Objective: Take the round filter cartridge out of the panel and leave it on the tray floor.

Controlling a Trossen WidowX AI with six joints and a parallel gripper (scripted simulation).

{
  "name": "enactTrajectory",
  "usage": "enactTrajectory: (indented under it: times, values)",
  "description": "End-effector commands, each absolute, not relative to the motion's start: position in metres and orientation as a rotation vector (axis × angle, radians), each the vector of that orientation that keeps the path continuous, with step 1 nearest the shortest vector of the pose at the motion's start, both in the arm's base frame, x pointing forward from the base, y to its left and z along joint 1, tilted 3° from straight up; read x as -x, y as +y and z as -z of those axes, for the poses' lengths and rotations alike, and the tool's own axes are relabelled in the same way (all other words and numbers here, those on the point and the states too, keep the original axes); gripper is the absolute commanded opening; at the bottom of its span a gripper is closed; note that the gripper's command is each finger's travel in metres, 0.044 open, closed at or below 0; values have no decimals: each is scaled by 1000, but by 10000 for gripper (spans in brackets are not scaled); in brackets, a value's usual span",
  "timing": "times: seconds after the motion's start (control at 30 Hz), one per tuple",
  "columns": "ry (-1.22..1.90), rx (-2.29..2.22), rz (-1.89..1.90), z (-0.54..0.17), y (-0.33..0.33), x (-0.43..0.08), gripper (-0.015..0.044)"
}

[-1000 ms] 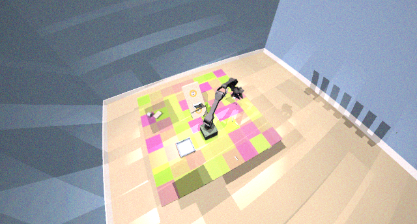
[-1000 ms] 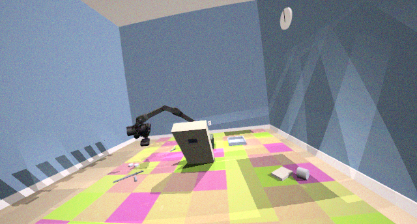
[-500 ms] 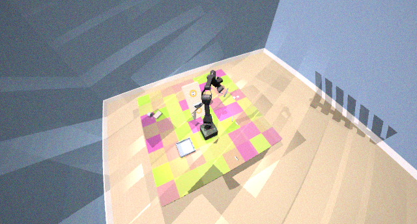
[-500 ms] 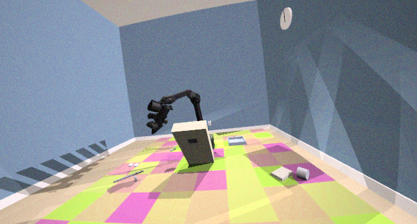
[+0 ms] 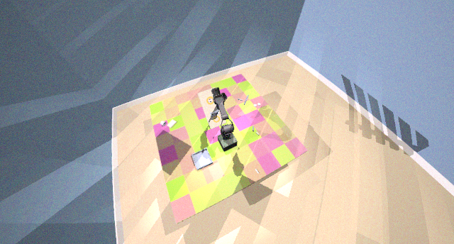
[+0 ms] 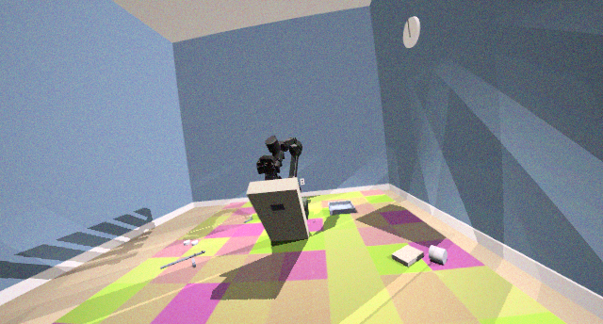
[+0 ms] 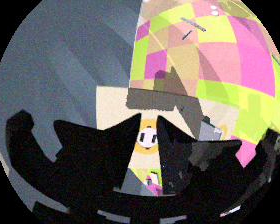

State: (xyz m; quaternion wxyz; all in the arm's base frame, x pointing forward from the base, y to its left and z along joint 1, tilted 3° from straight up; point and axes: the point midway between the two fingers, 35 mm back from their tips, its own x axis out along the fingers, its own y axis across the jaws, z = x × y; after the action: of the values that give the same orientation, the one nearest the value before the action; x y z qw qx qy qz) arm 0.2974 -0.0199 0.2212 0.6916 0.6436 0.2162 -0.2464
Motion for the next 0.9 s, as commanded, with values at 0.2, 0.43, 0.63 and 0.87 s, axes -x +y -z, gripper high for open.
enactTrajectory:
  times: [0.2, 0.43, 0.63, 0.87]
  values:
    - [538, -1614, 349, -214, 28, -272, 88]
    - [538, -1614, 349, -214, 28, -272, 88]
    - [538, -1614, 348, -211, 29, -280, 88]
    - [537, -1615, 347, -205, 31, -290, 88]
